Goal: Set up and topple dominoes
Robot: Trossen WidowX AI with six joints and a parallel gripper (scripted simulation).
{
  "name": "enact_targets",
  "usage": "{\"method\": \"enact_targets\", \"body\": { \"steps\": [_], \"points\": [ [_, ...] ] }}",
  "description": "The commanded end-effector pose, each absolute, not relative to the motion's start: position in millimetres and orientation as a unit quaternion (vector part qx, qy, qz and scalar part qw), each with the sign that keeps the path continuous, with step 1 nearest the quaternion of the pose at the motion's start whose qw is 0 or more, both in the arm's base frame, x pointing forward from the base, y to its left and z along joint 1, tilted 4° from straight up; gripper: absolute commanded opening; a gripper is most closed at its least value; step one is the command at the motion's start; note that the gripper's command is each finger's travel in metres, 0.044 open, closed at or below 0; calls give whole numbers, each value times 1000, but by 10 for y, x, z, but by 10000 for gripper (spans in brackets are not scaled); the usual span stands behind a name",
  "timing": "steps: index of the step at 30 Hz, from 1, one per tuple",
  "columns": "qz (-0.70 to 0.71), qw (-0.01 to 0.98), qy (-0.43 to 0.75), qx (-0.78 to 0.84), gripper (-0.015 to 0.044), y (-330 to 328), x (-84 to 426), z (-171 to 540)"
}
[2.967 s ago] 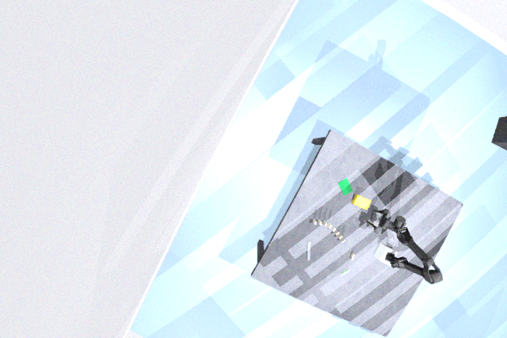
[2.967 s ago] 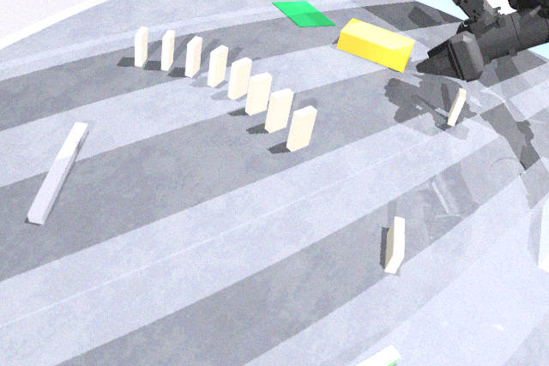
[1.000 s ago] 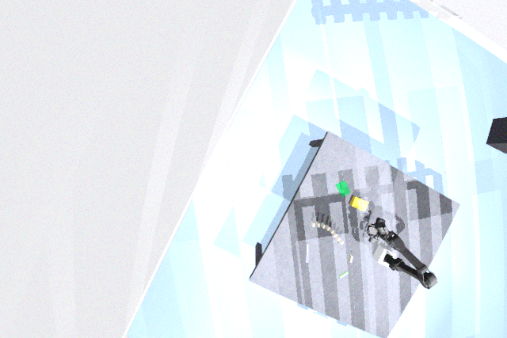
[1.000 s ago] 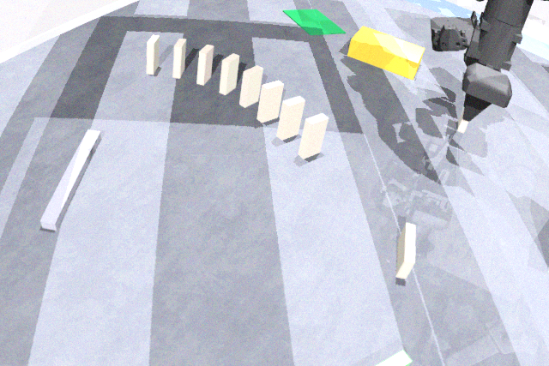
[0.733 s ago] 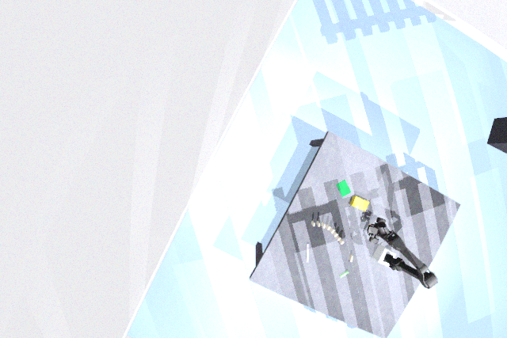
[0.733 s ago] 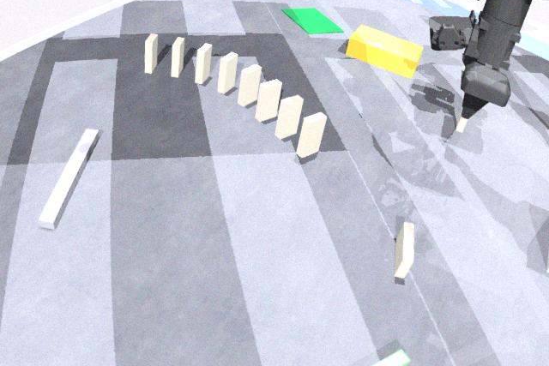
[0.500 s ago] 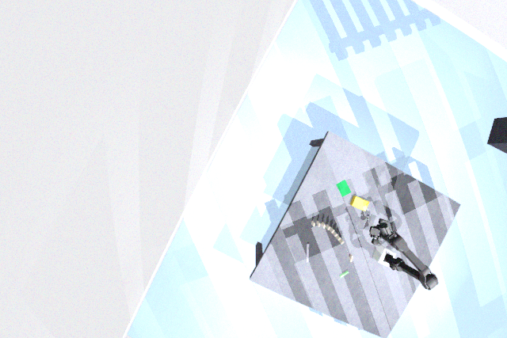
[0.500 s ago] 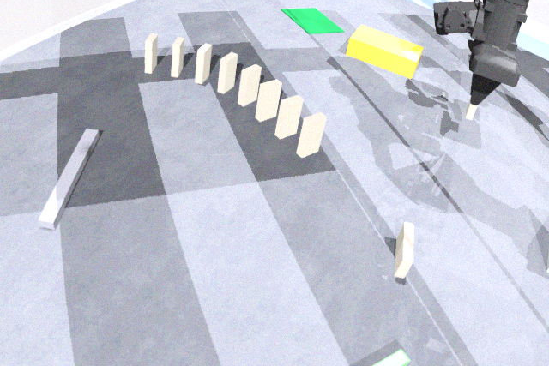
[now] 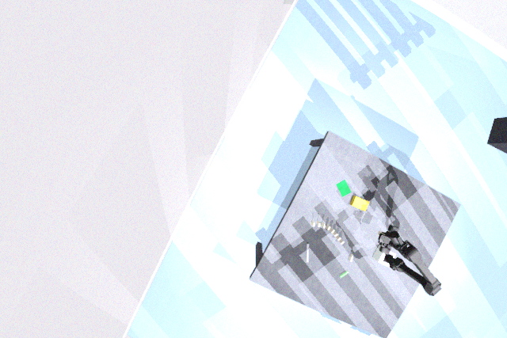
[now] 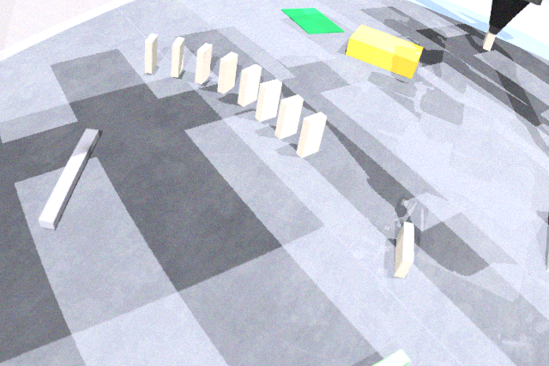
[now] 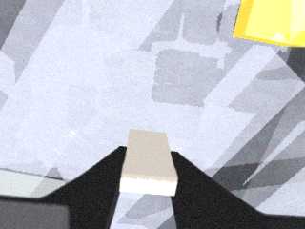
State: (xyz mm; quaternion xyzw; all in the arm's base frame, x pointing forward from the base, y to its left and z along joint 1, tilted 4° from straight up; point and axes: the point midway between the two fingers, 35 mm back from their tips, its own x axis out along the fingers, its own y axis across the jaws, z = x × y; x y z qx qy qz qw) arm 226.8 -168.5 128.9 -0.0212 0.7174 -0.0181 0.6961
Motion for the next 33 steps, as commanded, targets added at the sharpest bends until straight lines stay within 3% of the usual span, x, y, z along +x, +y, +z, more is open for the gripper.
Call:
{"method": "enact_targets", "body": {
  "steps": [1, 9, 16, 33],
  "points": [
    [-32, 699, 714, -8, 107, -1480, 2536, 1301],
    [-120, 696, 702, 87, 107, -441, 3319, 1247],
    [-183, 683, 690, 153, 107, 316, 3576, 1179],
    [-184, 683, 689, 155, 107, 329, 3636, 756]
  ]
}}
